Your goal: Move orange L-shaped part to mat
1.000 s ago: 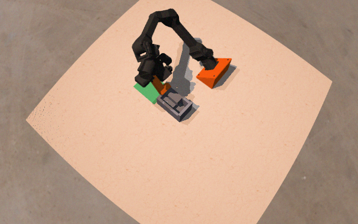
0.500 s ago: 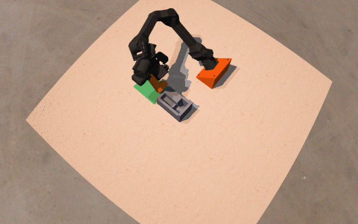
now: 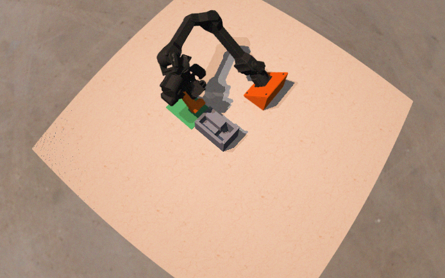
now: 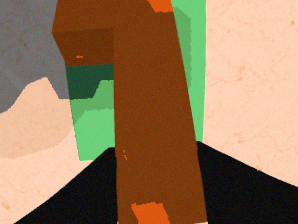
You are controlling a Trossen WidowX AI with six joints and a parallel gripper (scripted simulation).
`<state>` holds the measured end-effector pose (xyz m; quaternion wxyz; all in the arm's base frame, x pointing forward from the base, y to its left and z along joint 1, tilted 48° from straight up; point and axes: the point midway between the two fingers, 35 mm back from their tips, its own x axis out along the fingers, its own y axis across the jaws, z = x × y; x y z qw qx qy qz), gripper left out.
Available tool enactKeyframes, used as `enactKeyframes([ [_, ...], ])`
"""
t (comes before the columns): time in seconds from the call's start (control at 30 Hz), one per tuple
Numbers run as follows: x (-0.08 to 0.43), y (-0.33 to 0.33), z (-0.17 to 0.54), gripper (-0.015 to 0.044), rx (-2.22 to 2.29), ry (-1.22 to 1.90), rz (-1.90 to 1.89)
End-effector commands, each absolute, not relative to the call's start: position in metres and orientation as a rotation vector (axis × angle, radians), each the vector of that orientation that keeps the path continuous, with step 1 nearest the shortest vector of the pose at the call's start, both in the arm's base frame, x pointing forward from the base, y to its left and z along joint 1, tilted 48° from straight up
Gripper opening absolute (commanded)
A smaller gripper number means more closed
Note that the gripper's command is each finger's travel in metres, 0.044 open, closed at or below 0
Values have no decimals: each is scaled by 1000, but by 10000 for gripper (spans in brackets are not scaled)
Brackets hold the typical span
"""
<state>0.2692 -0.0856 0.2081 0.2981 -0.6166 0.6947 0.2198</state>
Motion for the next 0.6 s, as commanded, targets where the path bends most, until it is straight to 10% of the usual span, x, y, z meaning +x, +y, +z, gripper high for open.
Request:
enactKeyframes([
  [0.0, 267, -93, 207, 0, -1642, 1859, 580],
  [0.57, 263, -115, 194, 0, -1636, 1878, 573],
])
